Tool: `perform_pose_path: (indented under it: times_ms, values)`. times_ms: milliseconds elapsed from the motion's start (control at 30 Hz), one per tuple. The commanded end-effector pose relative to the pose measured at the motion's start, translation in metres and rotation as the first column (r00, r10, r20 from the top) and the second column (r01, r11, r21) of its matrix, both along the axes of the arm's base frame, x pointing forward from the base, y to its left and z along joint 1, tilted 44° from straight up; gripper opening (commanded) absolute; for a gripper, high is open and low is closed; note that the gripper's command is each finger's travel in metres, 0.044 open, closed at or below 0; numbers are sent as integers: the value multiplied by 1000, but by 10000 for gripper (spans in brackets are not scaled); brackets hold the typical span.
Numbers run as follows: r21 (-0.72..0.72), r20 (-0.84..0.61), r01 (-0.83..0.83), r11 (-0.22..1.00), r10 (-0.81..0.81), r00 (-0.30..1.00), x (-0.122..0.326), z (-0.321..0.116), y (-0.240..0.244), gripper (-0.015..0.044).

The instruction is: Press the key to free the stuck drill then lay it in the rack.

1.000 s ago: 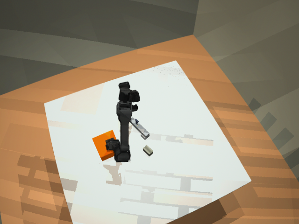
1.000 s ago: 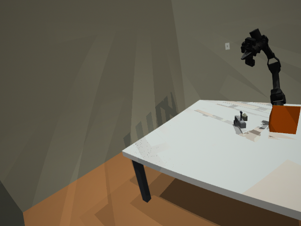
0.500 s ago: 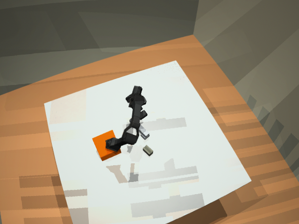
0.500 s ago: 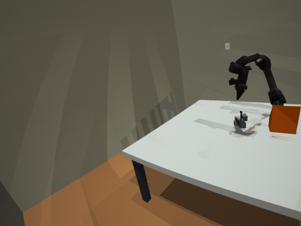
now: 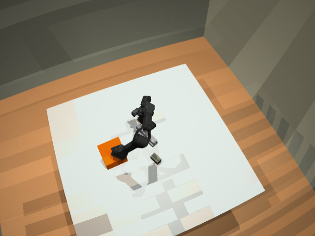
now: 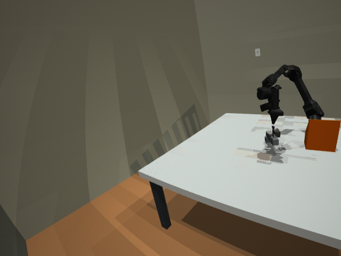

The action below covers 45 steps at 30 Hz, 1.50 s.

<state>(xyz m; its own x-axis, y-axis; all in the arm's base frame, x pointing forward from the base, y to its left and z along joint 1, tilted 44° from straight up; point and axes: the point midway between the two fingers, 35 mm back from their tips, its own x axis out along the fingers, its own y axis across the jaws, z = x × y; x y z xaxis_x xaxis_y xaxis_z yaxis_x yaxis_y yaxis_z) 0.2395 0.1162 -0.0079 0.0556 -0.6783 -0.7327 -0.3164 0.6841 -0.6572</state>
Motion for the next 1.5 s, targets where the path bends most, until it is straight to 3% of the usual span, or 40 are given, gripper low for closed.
perform_pose_path:
  times_ms: [0,1467]
  values:
    - [-7,-6,-4,1000,4,1000,0,-2,-3,0]
    - [-15,-13,-6,1000,6,1000,-2,-20,-20,0]
